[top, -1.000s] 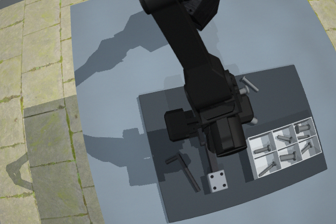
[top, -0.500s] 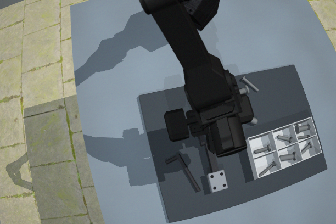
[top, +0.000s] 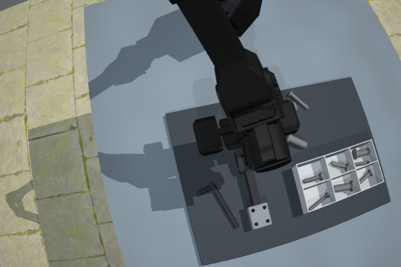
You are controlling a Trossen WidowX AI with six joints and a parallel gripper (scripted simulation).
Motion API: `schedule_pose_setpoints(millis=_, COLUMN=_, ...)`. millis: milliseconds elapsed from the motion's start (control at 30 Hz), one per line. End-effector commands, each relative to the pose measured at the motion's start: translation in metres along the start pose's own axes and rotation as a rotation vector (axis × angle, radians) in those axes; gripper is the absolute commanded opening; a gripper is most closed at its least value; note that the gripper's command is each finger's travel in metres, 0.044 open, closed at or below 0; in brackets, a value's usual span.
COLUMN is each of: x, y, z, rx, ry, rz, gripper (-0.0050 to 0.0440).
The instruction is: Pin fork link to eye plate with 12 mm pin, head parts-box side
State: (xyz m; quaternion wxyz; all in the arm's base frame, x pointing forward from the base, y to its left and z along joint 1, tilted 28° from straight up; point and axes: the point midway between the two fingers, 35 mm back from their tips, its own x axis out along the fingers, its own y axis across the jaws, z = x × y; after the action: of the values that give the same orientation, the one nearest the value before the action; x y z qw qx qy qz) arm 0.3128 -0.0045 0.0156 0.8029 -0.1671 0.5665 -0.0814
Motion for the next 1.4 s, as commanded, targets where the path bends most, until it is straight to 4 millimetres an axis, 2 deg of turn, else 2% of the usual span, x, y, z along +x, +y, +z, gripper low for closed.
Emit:
schedule_pose_setpoints(millis=0, x=-0.002, y=-0.001, z=-0.002, rx=0.008, ry=-0.007, rz=-0.003, gripper=0.01)
schedule_pose_setpoints(millis=100, x=0.001, y=0.0, z=-0.001, rx=0.008, ry=-0.007, rz=-0.003, gripper=0.01)
schedule_pose_setpoints(millis=400, x=0.027, y=-0.001, z=-0.002, rx=0.008, ry=-0.007, rz=-0.003, gripper=0.01)
schedule_pose_setpoints(millis=1367, x=0.026, y=-0.001, z=0.006, rx=0.008, ry=-0.007, rz=-0.003, gripper=0.01)
